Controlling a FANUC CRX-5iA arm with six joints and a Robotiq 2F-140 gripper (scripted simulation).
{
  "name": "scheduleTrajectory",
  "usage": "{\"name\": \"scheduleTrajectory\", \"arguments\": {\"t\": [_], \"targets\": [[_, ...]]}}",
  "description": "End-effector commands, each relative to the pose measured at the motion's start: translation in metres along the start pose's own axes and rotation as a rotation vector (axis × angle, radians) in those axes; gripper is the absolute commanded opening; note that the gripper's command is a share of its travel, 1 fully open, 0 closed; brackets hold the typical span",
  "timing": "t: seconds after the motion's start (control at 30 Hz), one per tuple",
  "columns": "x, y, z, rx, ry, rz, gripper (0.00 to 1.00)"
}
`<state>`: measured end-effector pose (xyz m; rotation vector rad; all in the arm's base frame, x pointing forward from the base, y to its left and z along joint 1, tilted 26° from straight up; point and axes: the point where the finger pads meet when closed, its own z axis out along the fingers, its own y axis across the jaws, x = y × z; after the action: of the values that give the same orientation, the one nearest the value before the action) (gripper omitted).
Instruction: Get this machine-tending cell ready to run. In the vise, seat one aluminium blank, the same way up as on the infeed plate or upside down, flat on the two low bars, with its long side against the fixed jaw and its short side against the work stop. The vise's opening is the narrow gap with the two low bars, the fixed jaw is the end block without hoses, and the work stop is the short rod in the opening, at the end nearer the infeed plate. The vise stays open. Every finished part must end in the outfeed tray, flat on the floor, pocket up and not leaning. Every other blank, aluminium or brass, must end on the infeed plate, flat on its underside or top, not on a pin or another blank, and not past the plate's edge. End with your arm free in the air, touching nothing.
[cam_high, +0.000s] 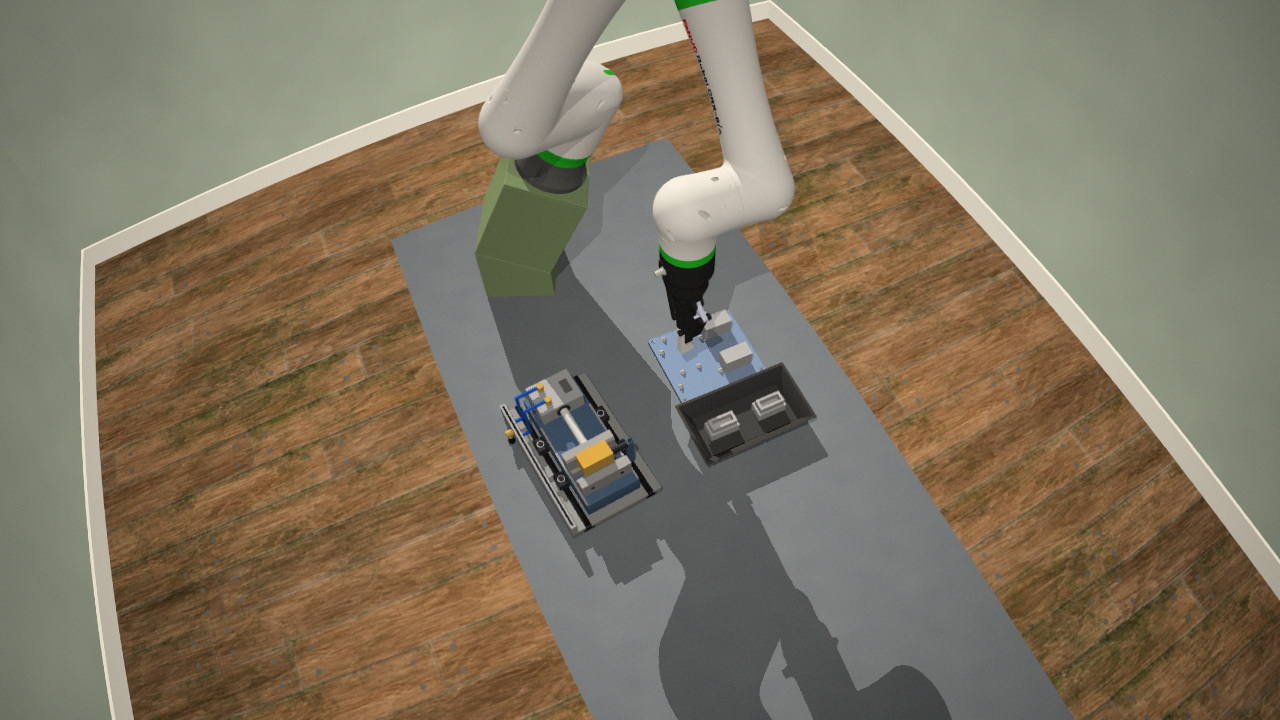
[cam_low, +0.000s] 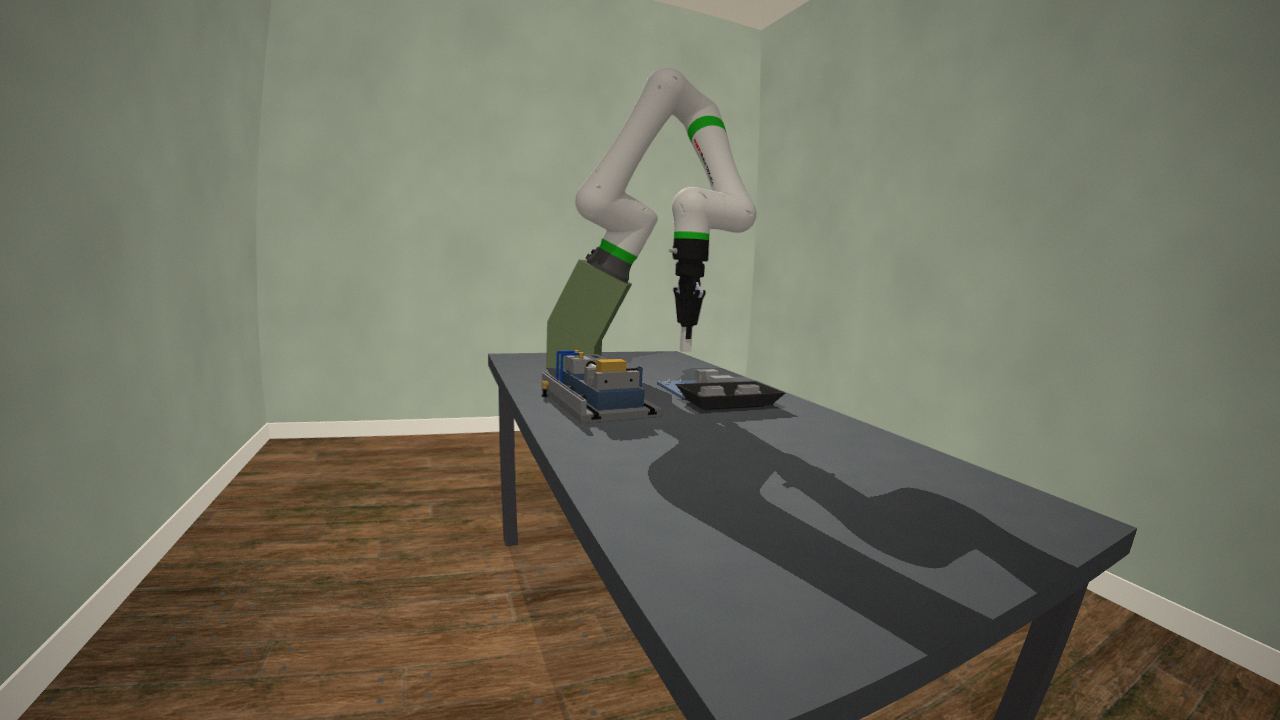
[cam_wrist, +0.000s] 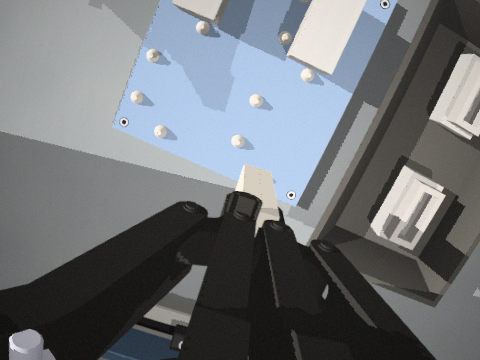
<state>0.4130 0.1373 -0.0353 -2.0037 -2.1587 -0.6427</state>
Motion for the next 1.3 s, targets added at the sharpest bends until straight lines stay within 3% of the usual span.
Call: {"name": "scheduleTrajectory", "arguments": {"t": [0.0, 1.27], "targets": [[-0.0001, 0.0002, -0.0001, 0.000, 0.000, 0.000, 0.00], [-0.0001, 0.0002, -0.0050, 0.000, 0.000, 0.000, 0.00]]}}
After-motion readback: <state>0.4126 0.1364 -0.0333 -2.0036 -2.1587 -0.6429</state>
